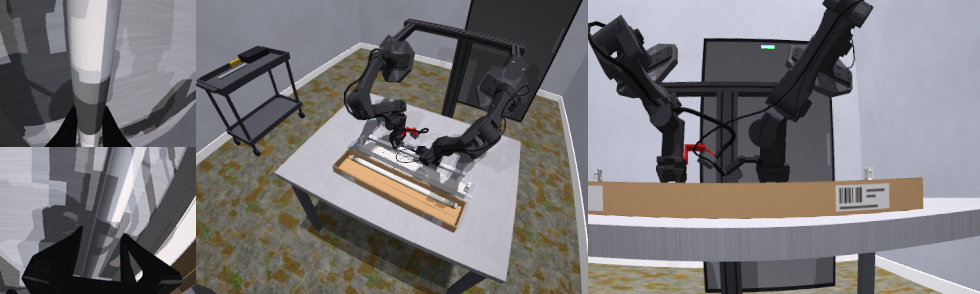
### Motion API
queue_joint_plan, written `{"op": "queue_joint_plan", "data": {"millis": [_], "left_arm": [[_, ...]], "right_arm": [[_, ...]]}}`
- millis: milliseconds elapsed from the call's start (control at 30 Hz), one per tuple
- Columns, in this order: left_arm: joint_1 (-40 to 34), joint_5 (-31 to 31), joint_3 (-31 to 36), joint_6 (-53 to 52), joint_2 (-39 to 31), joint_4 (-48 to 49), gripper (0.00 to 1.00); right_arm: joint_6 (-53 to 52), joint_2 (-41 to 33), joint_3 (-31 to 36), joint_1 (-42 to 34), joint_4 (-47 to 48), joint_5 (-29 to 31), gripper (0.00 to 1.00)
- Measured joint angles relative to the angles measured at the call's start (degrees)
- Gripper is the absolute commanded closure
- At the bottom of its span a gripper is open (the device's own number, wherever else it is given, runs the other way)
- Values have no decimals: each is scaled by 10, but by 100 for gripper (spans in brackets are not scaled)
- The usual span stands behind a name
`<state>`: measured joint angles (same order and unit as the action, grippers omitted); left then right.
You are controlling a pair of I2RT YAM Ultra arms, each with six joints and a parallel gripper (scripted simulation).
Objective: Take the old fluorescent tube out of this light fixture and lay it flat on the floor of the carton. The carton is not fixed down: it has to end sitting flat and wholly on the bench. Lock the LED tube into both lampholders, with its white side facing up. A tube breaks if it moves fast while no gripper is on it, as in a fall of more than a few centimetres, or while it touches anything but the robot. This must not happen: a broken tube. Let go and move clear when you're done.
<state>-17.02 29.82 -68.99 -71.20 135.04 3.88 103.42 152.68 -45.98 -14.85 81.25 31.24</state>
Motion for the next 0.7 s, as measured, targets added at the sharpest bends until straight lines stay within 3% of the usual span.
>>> {"op": "queue_joint_plan", "data": {"millis": [333, 700], "left_arm": [[0, 0, 0, 0, 0, 0, 89], [0, 0, 0, 0, 0, 0, 89]], "right_arm": [[-1, -1, 2, 0, 1, 2, 51], [-17, -24, 66, -37, 28, 29, 51]]}}
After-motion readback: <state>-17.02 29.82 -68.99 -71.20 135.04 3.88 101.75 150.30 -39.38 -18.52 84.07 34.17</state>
